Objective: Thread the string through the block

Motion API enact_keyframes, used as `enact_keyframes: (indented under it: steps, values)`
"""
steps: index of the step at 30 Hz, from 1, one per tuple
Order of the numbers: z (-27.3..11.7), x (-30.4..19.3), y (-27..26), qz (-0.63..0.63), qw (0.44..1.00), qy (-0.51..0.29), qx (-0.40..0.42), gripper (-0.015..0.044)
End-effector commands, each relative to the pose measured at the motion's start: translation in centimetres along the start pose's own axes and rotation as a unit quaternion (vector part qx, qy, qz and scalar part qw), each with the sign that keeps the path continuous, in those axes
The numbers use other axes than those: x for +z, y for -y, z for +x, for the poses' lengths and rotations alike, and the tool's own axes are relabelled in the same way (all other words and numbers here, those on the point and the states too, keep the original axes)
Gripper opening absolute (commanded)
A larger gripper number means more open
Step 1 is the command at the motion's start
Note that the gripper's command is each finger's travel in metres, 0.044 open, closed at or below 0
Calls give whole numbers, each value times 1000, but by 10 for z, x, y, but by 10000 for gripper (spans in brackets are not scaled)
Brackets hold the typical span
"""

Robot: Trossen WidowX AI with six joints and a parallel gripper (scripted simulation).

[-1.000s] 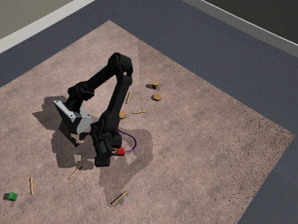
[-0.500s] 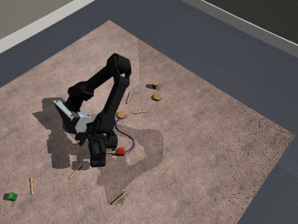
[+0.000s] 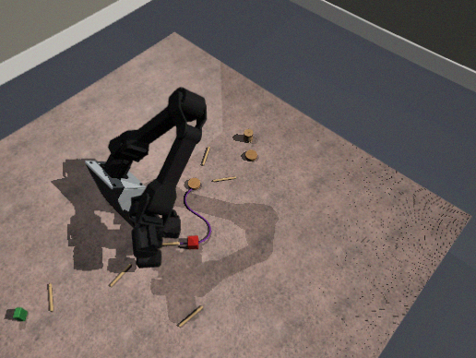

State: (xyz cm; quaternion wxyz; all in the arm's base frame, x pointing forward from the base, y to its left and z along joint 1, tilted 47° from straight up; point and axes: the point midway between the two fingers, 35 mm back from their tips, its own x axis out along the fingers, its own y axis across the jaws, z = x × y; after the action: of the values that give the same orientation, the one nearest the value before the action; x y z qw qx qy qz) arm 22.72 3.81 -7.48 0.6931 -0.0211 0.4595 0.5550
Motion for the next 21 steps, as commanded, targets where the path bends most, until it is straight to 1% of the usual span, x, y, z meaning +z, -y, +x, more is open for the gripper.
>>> enact_keyframes:
  steps: [1,12,21]
  values:
    - [0,-6,0,0,1000,-2,0,0]
    - [-4,-15,1,0,1000,-2,0,0]
    - [9,-28,-1,0,1000,-2,-4,0]
